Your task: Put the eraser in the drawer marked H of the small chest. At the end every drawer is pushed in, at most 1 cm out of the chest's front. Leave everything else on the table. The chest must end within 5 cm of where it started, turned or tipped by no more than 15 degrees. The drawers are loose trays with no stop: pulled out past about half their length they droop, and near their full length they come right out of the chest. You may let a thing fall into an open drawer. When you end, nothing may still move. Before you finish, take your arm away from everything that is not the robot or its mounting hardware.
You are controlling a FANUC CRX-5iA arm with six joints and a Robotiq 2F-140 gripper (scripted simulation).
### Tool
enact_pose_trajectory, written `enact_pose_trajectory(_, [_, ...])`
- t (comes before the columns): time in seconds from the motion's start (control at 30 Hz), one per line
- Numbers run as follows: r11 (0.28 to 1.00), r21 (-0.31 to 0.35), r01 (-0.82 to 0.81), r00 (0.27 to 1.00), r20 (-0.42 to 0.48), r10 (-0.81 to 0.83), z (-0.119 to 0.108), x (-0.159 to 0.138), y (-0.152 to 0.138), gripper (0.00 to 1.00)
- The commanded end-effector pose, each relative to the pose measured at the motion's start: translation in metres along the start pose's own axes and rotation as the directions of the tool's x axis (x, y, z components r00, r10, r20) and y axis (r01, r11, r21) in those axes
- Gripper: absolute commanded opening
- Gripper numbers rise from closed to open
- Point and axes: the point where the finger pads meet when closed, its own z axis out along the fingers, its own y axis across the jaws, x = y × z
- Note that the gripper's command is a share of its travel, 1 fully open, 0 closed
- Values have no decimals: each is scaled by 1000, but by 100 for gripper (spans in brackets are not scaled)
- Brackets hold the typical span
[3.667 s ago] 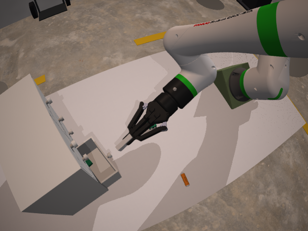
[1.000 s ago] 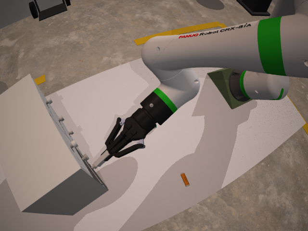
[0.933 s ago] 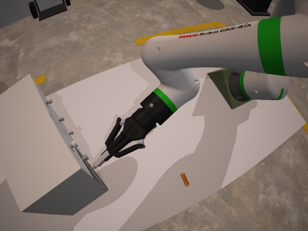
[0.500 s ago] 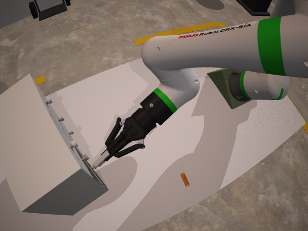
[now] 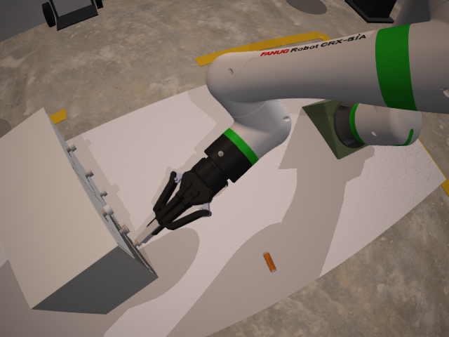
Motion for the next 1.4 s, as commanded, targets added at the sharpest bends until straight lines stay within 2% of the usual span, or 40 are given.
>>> enact_pose_trajectory(0.0, [1000,0,0,1000,0,0,0,0,0,0])
enact_pose_trajectory(0.73, [1000,0,0,1000,0,0,-1,0,0,0])
enact_pose_trajectory(0.97, [1000,0,0,1000,0,0,-15,-5,0,0])
enact_pose_trajectory(1.2, [1000,0,0,1000,0,0,-44,-16,0,0])
enact_pose_trajectory(1.37, [1000,0,0,1000,0,0,-47,-17,0,0])
